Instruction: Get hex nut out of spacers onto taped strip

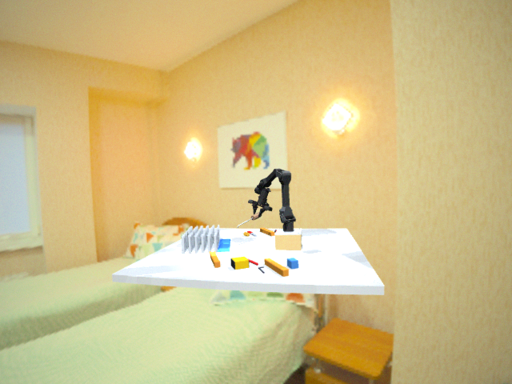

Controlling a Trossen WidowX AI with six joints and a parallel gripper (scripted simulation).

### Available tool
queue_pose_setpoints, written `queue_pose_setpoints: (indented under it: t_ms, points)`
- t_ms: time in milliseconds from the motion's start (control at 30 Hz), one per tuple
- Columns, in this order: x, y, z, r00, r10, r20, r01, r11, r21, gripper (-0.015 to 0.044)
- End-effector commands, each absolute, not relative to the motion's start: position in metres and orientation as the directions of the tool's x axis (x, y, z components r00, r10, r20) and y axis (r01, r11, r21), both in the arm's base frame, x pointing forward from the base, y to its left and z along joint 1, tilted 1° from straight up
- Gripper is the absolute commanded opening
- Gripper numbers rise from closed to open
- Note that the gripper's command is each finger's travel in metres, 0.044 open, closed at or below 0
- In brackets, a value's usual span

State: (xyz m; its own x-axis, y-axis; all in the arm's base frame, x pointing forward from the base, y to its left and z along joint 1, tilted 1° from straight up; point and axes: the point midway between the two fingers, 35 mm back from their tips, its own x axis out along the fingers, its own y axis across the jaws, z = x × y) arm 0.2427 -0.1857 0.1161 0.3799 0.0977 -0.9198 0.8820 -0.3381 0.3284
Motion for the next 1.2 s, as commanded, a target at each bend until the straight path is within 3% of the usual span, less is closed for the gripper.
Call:
queue_pose_setpoints:
  t_ms: [0,600,1033,1167]
  points:
    - [0.246,-0.174,0.12,0.389,0.124,-0.913,0.847,-0.437,0.302,0.0]
    - [0.258,-0.124,0.125,0.374,0.261,-0.89,0.585,-0.811,0.009,0.0]
    - [0.262,-0.089,0.13,0.347,0.354,-0.868,0.303,-0.919,-0.253,0.0]
    - [0.262,-0.087,0.13,0.346,0.358,-0.867,0.287,-0.92,-0.266,0.0]
